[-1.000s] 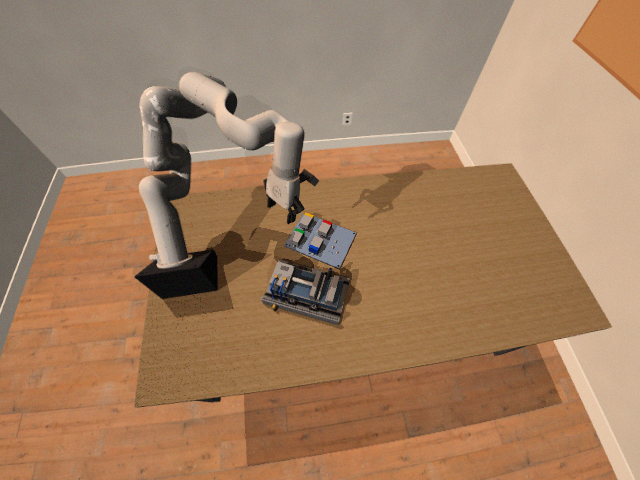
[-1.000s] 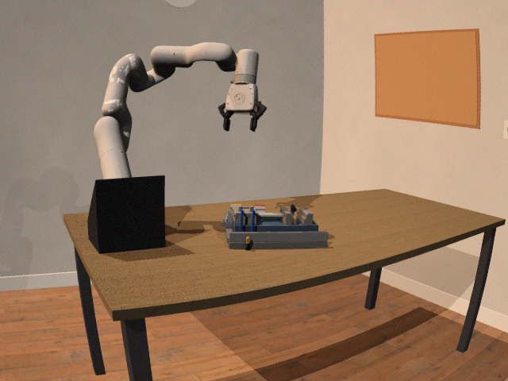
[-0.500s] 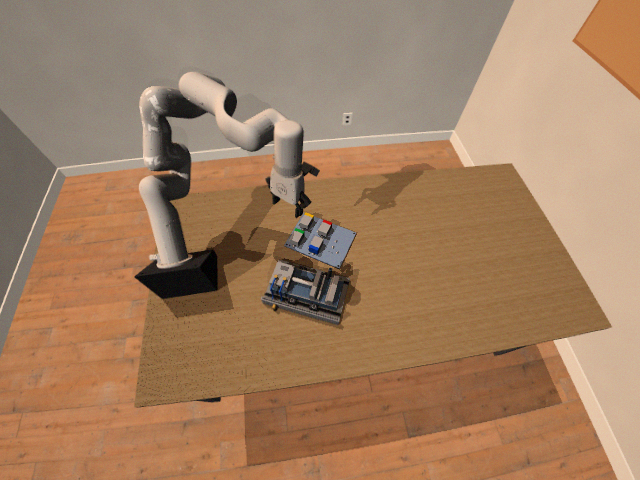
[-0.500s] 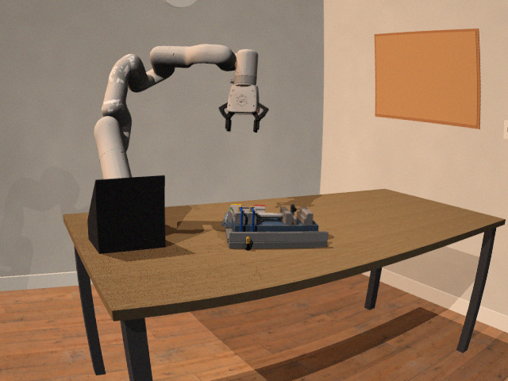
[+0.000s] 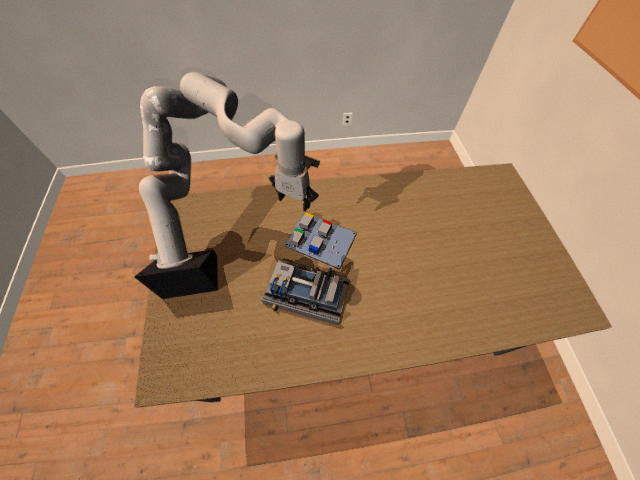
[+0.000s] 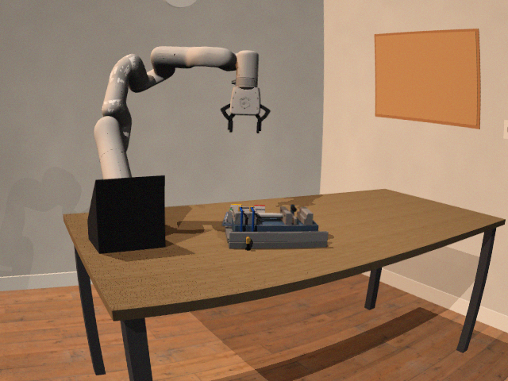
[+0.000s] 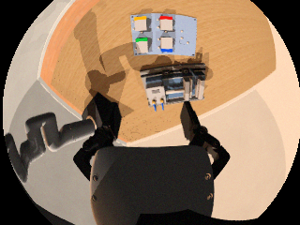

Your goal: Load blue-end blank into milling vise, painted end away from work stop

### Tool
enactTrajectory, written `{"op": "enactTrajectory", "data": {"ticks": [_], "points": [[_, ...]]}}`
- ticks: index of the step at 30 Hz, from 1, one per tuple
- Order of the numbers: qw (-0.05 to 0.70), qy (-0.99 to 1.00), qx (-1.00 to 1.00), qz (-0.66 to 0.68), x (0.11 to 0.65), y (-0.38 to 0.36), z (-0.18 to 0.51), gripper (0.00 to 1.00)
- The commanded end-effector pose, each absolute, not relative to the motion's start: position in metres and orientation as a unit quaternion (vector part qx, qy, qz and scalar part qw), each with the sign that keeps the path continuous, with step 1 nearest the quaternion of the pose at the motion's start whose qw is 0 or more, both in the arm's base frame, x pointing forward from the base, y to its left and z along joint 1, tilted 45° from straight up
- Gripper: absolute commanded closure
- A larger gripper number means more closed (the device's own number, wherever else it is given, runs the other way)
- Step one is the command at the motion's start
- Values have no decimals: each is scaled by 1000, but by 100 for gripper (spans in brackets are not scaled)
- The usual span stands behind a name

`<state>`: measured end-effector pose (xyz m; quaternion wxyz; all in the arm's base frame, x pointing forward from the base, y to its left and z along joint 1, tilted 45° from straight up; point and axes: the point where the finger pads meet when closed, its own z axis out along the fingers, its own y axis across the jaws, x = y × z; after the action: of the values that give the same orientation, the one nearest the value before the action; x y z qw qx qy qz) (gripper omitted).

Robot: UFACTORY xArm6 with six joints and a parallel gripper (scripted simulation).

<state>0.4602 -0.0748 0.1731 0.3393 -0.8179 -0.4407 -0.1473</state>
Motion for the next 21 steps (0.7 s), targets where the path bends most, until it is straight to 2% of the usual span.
{"op": "enactTrajectory", "data": {"ticks": [1,21], "points": [[339,-445,-815,-155,474,-64,181,0],[341,-451,-807,-167,525,-18,207,0]]}}
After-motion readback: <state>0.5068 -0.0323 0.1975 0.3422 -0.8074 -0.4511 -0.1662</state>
